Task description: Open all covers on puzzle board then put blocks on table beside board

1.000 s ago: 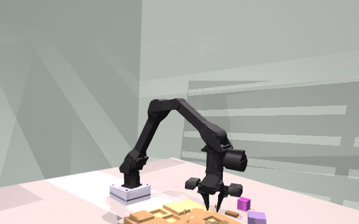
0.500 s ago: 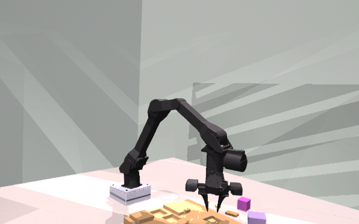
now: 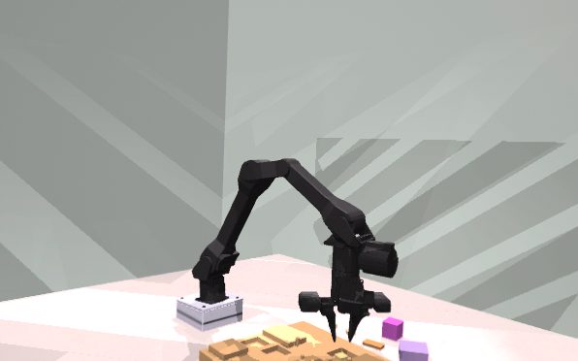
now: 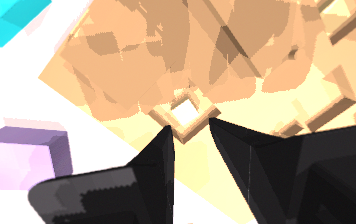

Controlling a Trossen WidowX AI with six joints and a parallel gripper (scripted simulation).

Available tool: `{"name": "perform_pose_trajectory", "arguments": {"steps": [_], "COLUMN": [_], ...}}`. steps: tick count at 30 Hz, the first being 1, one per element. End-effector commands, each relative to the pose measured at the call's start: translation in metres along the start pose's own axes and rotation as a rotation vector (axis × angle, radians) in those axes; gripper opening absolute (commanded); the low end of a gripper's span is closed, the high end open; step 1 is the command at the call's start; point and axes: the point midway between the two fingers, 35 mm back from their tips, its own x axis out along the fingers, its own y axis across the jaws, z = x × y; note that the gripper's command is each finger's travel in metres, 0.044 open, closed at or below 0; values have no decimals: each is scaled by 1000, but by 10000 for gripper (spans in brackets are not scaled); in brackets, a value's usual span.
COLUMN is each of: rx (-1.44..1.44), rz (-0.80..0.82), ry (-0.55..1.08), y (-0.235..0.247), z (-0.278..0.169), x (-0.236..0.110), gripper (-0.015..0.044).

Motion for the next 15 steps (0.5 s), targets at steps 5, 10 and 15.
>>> {"name": "perform_pose_trajectory", "arguments": {"steps": [5,10,15], "rx": [-120,-195,-270], "rz": [-2,-2,-2], "ry": [2,2,2], "y": [0,0,0], "z": [-1,-1,-1], "x": [2,2,2], "gripper": [144,144,144]}}
